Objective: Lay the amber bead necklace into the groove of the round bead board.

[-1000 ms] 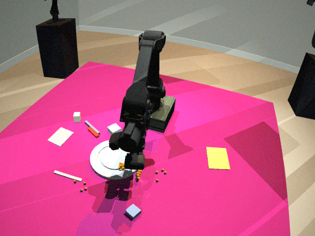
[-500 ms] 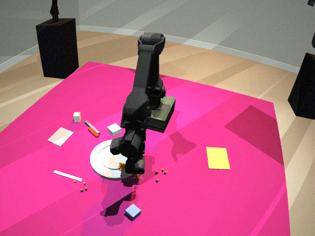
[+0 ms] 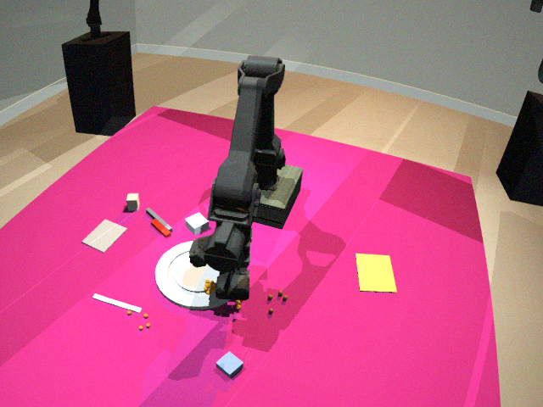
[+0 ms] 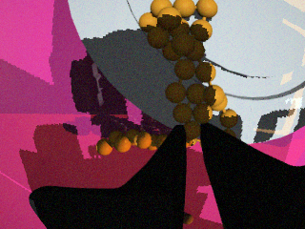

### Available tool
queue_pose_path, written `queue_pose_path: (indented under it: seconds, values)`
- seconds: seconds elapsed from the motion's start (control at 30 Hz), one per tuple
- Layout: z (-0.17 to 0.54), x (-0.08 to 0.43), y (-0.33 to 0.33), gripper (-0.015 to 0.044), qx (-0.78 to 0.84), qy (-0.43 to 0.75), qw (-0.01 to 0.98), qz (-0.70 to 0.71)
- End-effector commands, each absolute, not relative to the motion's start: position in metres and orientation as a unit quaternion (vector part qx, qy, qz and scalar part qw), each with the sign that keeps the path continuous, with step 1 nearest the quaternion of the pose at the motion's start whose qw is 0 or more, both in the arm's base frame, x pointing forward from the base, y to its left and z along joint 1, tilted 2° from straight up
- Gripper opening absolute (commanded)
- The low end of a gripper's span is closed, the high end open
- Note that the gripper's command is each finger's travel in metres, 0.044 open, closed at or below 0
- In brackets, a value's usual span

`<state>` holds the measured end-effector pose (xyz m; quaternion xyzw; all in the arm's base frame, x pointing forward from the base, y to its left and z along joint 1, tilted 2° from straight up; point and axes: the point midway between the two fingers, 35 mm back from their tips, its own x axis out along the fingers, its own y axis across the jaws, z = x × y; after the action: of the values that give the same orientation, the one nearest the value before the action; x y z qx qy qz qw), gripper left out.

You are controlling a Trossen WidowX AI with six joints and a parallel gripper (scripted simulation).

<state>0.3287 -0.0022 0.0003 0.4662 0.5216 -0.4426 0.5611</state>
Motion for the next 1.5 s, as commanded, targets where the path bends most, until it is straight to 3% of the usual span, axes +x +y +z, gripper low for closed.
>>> queue_pose_path:
  seconds: [0.0,1.0,1.47]
  values:
    - [0.001,0.329,-0.002,0.0007,0.466,0.521,0.561,-0.443]
    - [0.025,0.327,-0.003,0.0,0.463,0.522,0.564,-0.442]
    - [0.025,0.315,-0.044,0.0,0.462,0.522,0.564,-0.443]
